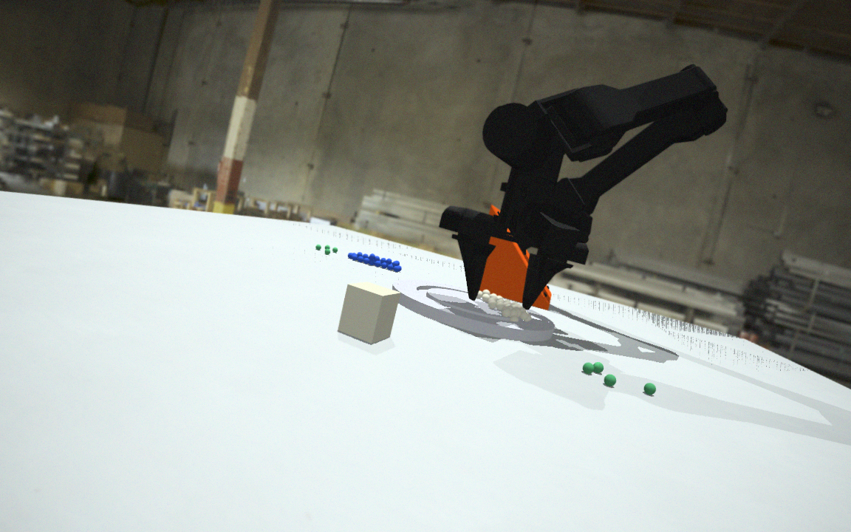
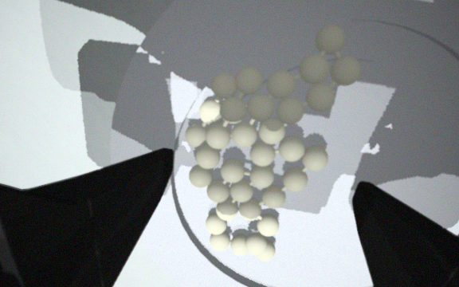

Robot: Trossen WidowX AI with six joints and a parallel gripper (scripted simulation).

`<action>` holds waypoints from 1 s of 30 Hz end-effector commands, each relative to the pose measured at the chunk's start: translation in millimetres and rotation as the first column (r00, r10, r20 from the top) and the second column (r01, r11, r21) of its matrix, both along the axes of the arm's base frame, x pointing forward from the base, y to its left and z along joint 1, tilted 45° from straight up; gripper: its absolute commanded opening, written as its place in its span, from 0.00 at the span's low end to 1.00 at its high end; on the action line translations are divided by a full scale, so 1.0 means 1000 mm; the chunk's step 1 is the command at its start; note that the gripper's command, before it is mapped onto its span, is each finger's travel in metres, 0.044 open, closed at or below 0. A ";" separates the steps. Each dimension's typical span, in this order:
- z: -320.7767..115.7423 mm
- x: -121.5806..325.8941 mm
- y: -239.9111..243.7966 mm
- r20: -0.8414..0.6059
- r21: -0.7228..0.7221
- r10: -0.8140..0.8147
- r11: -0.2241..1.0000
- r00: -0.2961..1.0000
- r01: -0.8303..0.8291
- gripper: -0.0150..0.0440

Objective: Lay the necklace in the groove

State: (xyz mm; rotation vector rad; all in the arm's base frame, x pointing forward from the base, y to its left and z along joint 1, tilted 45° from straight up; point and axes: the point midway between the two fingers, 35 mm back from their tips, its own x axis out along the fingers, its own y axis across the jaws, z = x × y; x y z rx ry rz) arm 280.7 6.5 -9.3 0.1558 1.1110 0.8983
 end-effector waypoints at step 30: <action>0.000 0.000 0.000 0.000 0.000 0.000 1.000 1.000 0.000 0.32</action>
